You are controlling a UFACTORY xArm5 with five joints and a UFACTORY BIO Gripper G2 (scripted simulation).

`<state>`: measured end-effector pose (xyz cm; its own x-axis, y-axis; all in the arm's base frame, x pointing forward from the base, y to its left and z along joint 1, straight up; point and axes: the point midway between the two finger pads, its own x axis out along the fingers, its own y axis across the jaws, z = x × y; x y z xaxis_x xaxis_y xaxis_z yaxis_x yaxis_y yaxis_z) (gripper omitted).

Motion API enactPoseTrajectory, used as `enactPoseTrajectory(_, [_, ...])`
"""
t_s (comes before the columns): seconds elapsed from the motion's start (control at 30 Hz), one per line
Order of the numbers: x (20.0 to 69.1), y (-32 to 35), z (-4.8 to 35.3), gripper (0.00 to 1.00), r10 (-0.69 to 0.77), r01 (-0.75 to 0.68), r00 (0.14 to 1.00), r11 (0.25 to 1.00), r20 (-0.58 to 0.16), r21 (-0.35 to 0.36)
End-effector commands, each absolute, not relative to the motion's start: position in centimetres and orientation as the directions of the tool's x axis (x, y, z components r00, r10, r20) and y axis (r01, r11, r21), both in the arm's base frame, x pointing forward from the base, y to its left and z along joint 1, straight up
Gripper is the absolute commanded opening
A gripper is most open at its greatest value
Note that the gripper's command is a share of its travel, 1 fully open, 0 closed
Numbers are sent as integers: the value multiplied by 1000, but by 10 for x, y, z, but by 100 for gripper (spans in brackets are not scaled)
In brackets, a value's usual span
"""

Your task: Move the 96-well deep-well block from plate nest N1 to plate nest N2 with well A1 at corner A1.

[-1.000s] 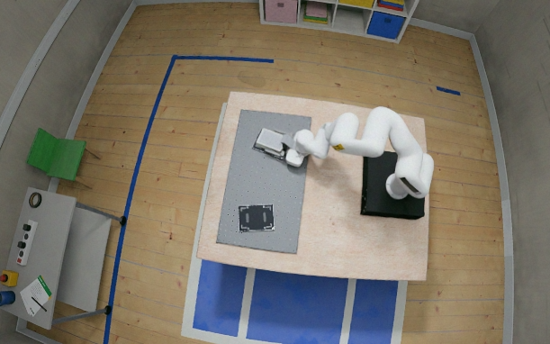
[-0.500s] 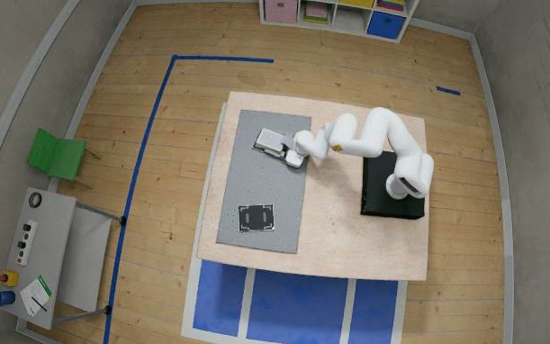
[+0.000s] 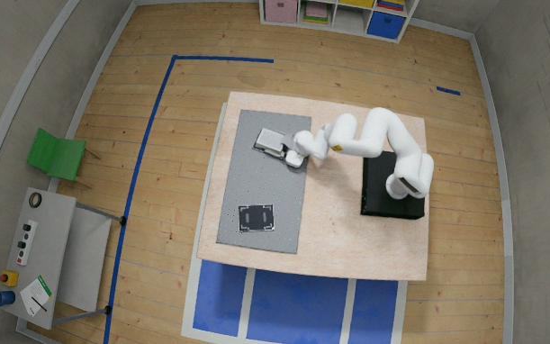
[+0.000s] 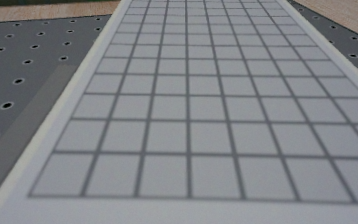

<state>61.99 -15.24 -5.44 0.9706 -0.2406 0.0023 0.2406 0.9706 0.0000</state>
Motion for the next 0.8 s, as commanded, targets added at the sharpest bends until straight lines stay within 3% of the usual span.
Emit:
enactPoseTrajectory(0.0, [621,-153,-53,37,-241,241,971,971,6,5])
enactPoseTrajectory(0.03, [621,-153,-53,37,-241,241,971,971,6,5])
enactPoseTrajectory(0.07, [621,-153,-53,0,-241,241,971,971,6,5])
enactPoseTrajectory(0.77, [621,-153,-53,0,-241,241,971,971,6,5])
